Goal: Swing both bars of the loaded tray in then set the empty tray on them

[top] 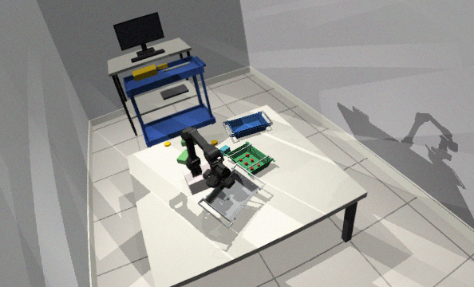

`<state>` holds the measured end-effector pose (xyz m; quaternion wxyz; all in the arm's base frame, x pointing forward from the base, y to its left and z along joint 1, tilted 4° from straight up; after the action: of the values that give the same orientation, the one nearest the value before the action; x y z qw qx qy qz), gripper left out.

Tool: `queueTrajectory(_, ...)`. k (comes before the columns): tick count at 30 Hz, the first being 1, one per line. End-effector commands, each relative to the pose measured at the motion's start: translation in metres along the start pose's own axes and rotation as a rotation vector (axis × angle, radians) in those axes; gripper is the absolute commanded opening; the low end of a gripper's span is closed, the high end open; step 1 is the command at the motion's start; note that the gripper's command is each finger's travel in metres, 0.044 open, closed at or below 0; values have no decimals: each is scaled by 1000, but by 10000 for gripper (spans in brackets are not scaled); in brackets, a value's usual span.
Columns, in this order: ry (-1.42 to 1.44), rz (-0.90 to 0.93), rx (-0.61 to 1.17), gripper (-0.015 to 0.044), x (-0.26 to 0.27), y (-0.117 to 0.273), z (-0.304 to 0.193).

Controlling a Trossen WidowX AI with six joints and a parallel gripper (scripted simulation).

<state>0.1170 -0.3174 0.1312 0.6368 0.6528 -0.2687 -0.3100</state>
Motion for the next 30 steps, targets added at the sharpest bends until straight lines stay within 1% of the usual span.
queueTrajectory(1, 42, 19, -1, 0, 8, 4, -15)
queueTrajectory(16, 220, 27, 0, 0, 21, 7, -76)
queueTrajectory(30, 386, 32, 2, 0, 22, 9, -134)
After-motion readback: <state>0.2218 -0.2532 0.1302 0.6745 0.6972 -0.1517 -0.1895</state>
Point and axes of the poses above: the point midway between the two fingers, 35 mm back from their tips, its own y axis back along the fingers, its own x axis across the jaws, z = x × y, the point moved 2 cm from there along y, back along the fingers, and after that the axes turned 3 degrees about y, right-handed, at the moved point
